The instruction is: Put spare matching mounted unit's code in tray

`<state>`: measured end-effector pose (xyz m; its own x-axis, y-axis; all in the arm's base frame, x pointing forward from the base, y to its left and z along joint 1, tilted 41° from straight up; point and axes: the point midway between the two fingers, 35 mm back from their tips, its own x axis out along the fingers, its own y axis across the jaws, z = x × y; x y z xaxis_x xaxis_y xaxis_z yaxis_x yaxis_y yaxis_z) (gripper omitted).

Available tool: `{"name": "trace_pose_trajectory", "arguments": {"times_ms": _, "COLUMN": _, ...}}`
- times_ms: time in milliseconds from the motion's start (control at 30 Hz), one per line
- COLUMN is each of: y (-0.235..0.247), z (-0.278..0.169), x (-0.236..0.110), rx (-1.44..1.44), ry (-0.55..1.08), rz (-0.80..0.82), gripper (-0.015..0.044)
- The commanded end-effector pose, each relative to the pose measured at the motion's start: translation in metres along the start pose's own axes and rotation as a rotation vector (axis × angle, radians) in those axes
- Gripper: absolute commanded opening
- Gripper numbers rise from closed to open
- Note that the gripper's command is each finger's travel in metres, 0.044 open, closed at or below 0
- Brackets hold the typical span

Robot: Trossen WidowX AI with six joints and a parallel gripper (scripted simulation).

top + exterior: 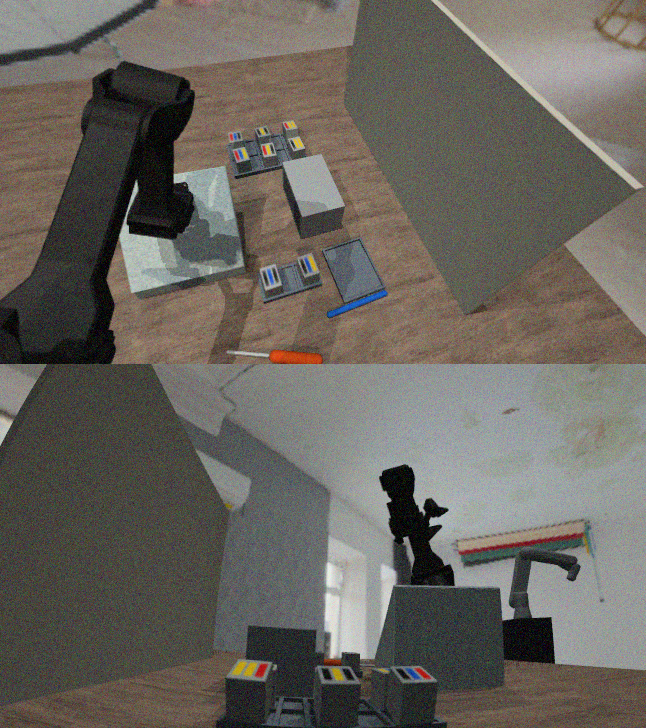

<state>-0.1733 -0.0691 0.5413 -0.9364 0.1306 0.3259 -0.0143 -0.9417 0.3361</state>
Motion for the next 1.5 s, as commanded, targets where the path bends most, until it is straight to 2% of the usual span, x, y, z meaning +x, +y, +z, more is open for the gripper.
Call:
{"name": "trace_pose_trajectory", "arguments": {"times_ms": 0, "y": 0.000, "z": 0.000, "x": 0.000, "rx": 0.000, "ry": 0.000, "rz": 0.000, "gripper": 0.0426}}
{"name": "trace_pose_trajectory", "arguments": {"times_ms": 200, "y": 0.001, "z": 0.000, "x": 0.000, "rx": -0.001, "ry": 0.001, "rz": 0.004, "gripper": 0.0440}}
{"name": "trace_pose_trajectory", "arguments": {"times_ms": 300, "y": 0.015, "z": -0.006, "x": -0.004, "rx": -0.011, "ry": 0.018, "rz": 0.057, "gripper": 0.0440}}
{"name": "trace_pose_trajectory", "arguments": {"times_ms": 567, "y": 0.091, "z": -0.027, "x": -0.040, "rx": -0.058, "ry": 0.088, "rz": 0.363, "gripper": 0.0440}}
{"name": "trace_pose_trajectory", "arguments": {"times_ms": 833, "y": 0.159, "z": -0.050, "x": -0.097, "rx": -0.117, "ry": 0.165, "rz": 0.639, "gripper": 0.0440}}
{"name": "trace_pose_trajectory", "arguments": {"times_ms": 967, "y": 0.195, "z": -0.067, "x": -0.147, "rx": -0.153, "ry": 0.210, "rz": 0.824, "gripper": 0.0440}}
{"name": "trace_pose_trajectory", "arguments": {"times_ms": 1167, "y": 0.231, "z": -0.090, "x": -0.241, "rx": -0.219, "ry": 0.280, "rz": 1.118, "gripper": 0.0440}}
{"name": "trace_pose_trajectory", "arguments": {"times_ms": 1467, "y": 0.225, "z": -0.106, "x": -0.395, "rx": -0.341, "ry": 0.378, "rz": 1.512, "gripper": 0.0440}}
